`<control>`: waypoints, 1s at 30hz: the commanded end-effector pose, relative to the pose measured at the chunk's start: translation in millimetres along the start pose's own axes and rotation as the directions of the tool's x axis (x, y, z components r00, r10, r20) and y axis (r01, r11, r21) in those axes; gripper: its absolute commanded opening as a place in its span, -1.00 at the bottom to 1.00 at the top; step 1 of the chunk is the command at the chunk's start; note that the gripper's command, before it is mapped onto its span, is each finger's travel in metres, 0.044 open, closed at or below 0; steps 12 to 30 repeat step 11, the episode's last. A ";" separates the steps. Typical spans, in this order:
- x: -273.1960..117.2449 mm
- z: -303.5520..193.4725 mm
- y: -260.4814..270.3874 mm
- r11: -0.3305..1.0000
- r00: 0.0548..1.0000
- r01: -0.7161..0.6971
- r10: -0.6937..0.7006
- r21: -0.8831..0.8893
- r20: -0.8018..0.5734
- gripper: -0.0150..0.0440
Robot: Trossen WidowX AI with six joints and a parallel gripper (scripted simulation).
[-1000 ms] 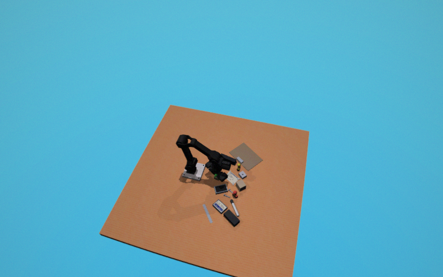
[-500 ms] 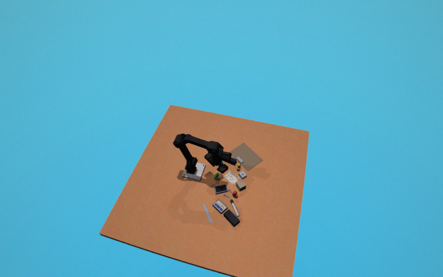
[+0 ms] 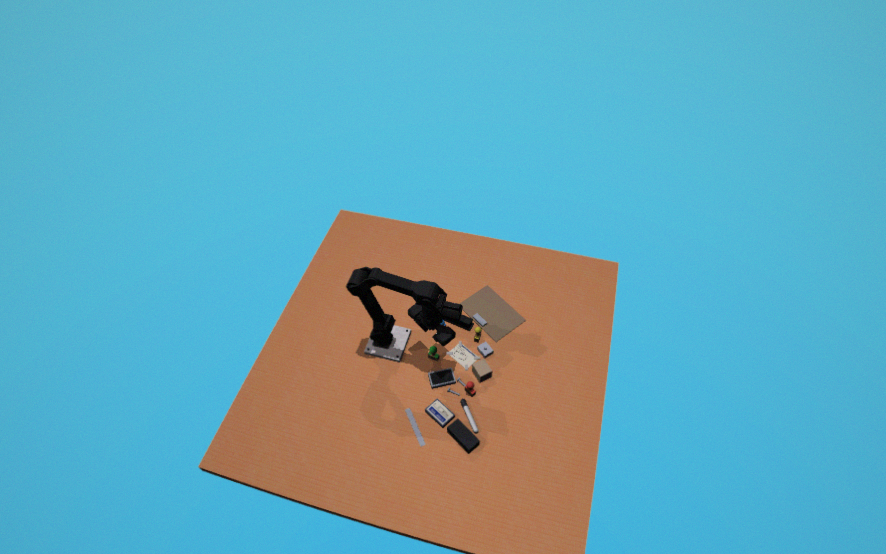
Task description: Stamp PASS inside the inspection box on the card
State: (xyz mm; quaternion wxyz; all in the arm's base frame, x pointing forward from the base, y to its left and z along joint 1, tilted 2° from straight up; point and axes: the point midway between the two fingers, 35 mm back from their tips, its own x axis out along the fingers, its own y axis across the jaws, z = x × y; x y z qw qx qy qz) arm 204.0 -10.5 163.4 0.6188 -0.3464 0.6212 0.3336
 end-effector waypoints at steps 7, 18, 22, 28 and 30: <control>-0.1 0.0 0.0 1.000 1.000 0.000 0.000 0.000 0.000 0.42; -0.1 0.0 0.0 1.000 1.000 0.000 0.000 0.000 0.000 0.42; -0.1 0.0 0.0 1.000 1.000 0.000 0.000 0.000 0.000 0.42; -0.1 0.0 0.0 1.000 1.000 0.000 0.000 0.000 0.000 0.42; -0.1 0.0 0.0 1.000 1.000 0.000 0.000 0.000 0.000 0.42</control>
